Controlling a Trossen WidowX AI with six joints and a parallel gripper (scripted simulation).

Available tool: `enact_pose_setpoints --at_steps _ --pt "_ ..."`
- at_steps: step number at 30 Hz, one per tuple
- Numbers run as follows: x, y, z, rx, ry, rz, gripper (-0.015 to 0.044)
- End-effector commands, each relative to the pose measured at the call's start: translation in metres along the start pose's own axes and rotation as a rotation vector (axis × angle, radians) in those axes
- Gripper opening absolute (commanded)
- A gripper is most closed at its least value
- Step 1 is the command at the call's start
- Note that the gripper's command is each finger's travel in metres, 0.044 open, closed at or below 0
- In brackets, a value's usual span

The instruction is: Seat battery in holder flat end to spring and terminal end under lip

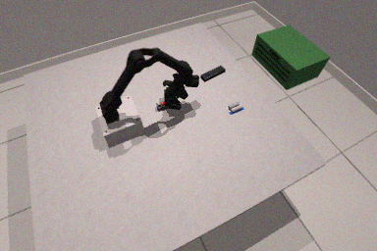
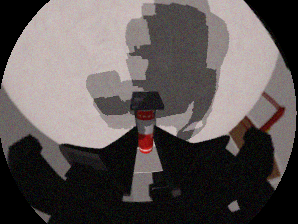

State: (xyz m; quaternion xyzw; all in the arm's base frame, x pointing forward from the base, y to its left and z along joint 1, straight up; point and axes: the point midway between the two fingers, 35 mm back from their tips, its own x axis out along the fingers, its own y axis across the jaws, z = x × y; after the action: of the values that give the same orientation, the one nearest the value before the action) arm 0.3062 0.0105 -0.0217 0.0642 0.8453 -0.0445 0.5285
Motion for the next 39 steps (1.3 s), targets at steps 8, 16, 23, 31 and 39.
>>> enact_pose_setpoints --at_steps 8,16,23,31,39 --pt "0.0017 0.0000 0.0035 0.002 -0.075 -0.006 0.0065" --pt "0.0033 0.0001 0.0030 0.003 -0.114 -0.007 0.0065" --pt "0.0047 0.0002 0.0024 0.003 -0.148 -0.008 0.0065" --pt "0.0063 0.0003 0.0016 0.004 -0.188 -0.009 0.0065" --pt "0.0078 0.0004 0.0007 0.005 -0.227 -0.009 0.0065"
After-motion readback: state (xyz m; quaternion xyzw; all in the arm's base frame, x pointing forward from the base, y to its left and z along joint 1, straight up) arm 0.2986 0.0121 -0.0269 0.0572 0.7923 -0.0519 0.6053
